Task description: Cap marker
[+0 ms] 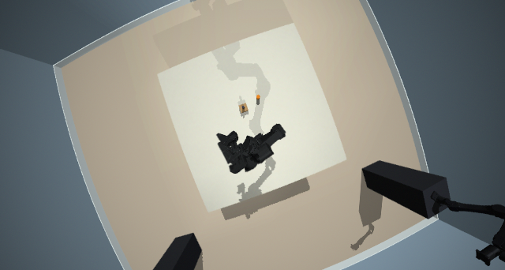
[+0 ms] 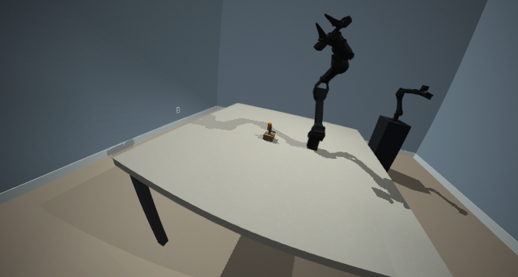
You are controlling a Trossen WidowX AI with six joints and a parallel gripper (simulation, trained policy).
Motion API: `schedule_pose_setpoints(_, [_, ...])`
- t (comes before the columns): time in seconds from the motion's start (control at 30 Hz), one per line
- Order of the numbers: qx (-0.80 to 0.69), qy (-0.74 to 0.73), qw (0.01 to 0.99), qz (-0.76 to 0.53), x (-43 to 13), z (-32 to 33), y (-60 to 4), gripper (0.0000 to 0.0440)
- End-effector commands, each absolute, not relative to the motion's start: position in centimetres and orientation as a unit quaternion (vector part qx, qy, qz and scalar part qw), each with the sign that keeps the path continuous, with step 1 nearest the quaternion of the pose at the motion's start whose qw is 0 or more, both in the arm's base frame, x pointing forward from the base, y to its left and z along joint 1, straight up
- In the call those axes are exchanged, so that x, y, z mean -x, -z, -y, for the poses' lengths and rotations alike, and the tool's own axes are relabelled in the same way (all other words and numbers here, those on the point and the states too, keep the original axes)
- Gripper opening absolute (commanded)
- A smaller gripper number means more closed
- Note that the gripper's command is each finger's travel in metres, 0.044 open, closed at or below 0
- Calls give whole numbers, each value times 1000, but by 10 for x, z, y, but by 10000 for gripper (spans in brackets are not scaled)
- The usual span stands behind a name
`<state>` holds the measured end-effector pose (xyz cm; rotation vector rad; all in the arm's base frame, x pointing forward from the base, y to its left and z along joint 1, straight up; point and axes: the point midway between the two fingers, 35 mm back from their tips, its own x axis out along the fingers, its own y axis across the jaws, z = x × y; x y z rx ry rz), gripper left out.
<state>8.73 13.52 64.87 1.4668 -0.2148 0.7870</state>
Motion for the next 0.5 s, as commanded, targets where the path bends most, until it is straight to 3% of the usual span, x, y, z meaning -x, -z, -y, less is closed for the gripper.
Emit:
schedule_pose_setpoints(0.0, [-647,-358,667,89,-87,-133,-651,248])
schedule_pose_setpoints(0.47, [-628,-385,674,58,-86,-135,-652,286])
